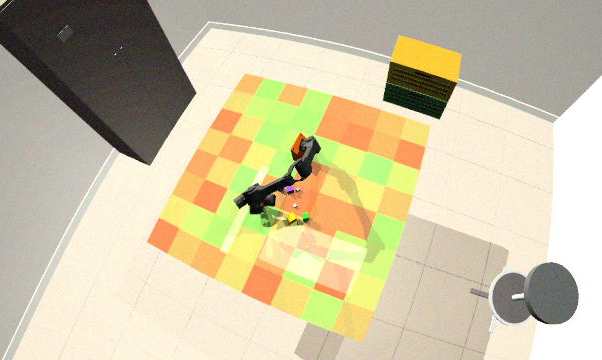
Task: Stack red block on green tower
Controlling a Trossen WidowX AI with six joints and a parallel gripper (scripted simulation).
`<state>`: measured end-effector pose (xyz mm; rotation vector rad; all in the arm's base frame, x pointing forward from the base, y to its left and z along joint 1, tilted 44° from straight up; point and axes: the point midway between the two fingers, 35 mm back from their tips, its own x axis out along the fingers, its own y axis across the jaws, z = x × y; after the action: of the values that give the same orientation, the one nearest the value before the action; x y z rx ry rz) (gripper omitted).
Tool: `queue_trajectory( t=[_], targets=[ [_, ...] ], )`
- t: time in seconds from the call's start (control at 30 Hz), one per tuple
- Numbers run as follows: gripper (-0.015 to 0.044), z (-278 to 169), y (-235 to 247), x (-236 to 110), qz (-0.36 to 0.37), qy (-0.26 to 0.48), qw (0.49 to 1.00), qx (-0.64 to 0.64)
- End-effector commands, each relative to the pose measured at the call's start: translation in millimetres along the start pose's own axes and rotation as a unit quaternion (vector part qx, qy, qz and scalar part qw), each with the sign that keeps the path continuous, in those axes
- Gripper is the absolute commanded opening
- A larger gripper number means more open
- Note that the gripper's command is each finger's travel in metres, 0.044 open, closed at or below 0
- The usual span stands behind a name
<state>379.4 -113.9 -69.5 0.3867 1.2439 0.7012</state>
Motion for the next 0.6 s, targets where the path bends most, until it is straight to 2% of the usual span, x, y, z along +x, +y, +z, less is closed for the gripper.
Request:
queue_trajectory(
  t=[0.0, 0.17, 0.27, 0.57],
  targets=[
    [0.0112, 0, 0, 1, 0.002, 0.0, 1.0, 0.001],
    [0.0078, 0, 0, 1, 0.002, 0.0, 1.0, 0.001],
    [0.0, 0, 0, -6, 0.002, 0.0, 1.0, 0.001],
    [0.0, 0, -1, -52, 0.001, 0.001, 1.0, 0.002]
  ],
)
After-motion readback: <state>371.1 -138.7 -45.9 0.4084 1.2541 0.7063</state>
